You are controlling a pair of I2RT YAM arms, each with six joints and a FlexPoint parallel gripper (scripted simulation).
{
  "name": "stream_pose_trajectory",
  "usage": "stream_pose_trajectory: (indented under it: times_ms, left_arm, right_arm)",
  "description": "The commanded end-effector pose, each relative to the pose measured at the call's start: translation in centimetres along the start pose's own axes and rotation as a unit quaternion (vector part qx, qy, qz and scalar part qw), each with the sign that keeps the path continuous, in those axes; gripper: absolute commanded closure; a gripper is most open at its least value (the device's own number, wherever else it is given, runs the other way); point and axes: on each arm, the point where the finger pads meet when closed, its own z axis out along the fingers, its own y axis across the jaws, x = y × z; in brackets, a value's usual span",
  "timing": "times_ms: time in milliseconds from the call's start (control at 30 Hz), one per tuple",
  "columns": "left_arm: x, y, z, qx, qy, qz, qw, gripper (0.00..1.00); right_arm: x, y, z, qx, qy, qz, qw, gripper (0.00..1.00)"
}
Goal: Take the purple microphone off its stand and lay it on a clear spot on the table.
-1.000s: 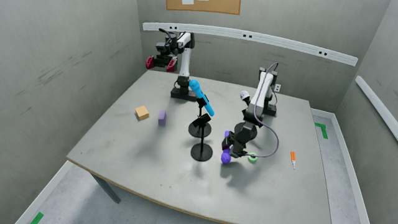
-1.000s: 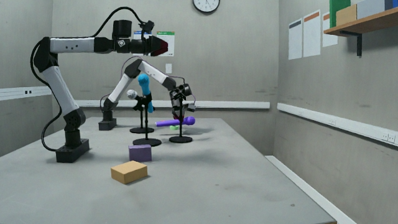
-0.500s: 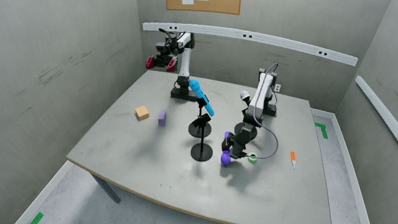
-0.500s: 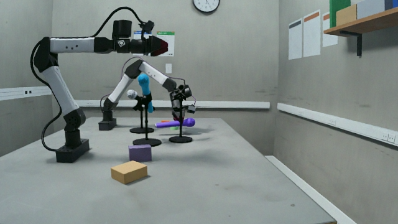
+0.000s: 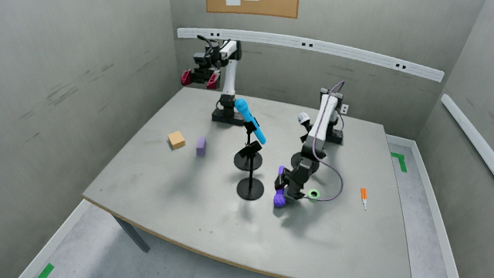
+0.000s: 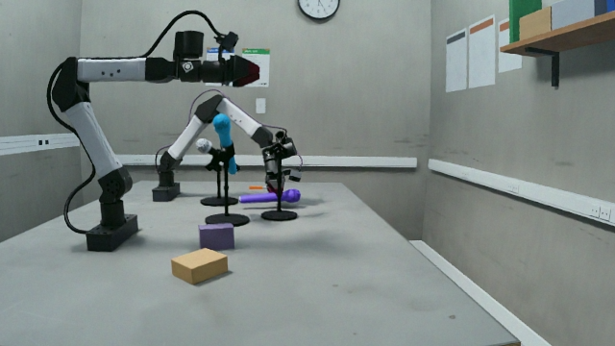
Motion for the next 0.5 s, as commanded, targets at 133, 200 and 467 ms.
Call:
stream_pose_trajectory:
  times_ms: [133,200,467]
  left_arm:
    - [-0.5,0.2,1.0,0.016,-0.004,0.008,1.0,1.0]
    - [-2.0,-1.4,-0.9,0.026,-0.031,0.023,0.999,1.0]
    - [-1.1,-0.6,0.2,0.022,-0.016,0.014,1.0,1.0]
  right_arm:
    - [-3.0,-0.2,-0.5,0.004,-0.04,0.003,0.999,0.02]
    - [-3.0,-0.2,-0.5,0.004,-0.04,0.003,0.999,0.02]
    - [-3.0,-0.2,-0.5,0.004,-0.04,0.003,0.999,0.02]
